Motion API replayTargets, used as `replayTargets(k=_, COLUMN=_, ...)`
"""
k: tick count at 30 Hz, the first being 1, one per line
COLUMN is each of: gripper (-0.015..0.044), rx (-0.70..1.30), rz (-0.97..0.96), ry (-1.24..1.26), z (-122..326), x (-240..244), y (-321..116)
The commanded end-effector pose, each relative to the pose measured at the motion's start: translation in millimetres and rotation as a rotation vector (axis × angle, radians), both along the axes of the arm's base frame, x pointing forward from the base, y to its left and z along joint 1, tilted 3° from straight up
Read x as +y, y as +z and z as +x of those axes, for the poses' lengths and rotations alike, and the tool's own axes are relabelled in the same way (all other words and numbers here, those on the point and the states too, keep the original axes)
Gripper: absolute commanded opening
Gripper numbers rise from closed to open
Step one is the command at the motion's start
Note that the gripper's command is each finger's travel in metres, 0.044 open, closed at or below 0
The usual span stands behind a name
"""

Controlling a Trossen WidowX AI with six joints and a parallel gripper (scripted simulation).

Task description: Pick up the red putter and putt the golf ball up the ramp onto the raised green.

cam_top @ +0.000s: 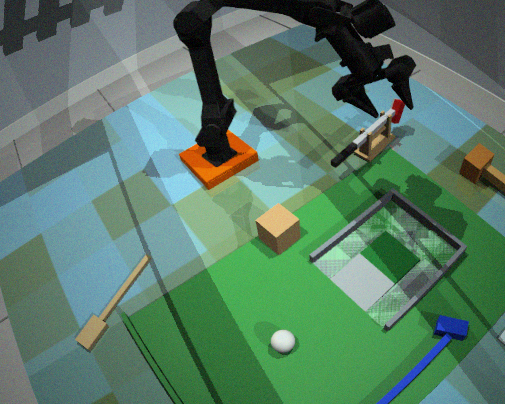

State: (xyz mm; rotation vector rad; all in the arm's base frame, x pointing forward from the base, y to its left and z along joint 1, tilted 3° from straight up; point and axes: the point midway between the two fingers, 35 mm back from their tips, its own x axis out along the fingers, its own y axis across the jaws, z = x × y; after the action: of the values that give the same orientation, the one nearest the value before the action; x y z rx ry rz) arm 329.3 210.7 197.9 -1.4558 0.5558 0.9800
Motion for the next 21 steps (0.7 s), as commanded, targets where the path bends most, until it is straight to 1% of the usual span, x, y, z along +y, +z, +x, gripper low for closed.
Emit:
replayTargets(k=1, gripper=0.0440, rx=0.248, rz=0.007, ry=-0.008, z=-24, x=-19, y=-48)
replayTargets(k=5, gripper=0.0440, rx=0.540, rz=0.058, ry=-0.050, z=-58, x=-39, y=-87)
replayTargets(k=7, gripper=0.0440, rx=0.620, rz=0.078, ry=-0.067, z=-71, x=-47, y=-95)
replayTargets(k=13, gripper=0.0440, rx=0.643, rz=0.085, ry=-0.073, z=-76, x=-52, y=-98)
replayTargets(k=19, gripper=0.0440, rx=0.643, rz=0.085, ry=-0.073, z=-77, x=-51, y=-119)
replayTargets(k=21, gripper=0.0440, rx=0.643, rz=0.085, ry=-0.073, z=-77, x=-51, y=-120)
